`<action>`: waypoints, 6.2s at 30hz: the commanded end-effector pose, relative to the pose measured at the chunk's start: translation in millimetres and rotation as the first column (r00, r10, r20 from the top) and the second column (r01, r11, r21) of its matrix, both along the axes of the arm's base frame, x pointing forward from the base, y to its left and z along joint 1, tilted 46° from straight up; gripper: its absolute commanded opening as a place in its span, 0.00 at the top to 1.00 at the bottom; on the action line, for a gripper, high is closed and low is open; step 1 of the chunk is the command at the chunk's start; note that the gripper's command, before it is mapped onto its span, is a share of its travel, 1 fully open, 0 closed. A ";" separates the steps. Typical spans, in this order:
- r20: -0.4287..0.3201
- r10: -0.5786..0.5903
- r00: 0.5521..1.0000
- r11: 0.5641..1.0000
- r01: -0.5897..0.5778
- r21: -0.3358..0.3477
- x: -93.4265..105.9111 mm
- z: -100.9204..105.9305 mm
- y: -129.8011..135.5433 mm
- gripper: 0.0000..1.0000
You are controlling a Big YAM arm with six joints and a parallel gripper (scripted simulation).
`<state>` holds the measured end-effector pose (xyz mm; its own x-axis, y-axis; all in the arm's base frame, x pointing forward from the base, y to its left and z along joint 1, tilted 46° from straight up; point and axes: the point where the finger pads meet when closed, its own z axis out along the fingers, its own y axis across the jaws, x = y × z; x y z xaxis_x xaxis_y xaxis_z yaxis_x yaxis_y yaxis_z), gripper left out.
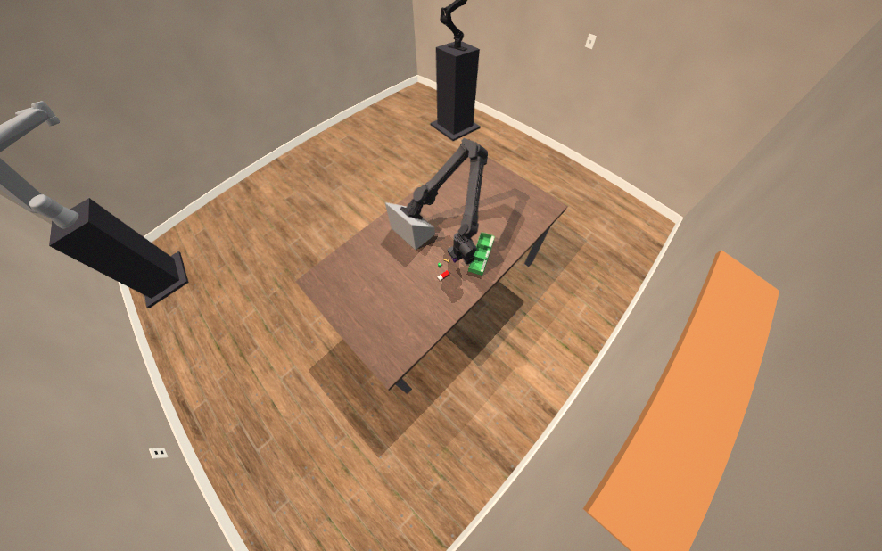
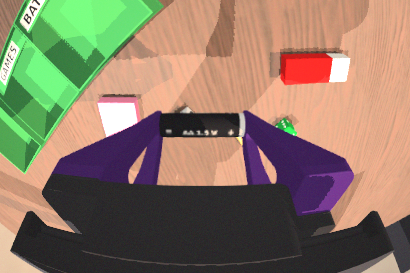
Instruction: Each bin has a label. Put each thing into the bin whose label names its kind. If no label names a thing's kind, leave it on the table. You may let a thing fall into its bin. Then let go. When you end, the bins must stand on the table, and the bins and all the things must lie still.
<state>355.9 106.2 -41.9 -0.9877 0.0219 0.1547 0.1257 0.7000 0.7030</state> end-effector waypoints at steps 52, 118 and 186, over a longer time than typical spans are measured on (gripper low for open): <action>0.489 0.415 0.767 0.893 -0.447 -0.057 91.2 59.9 44.5 0.54; 0.476 0.437 0.763 0.882 -0.467 -0.061 67.7 50.1 71.4 0.35; -0.421 -0.465 0.779 0.885 0.429 -0.183 -61.1 -37.4 -80.7 0.71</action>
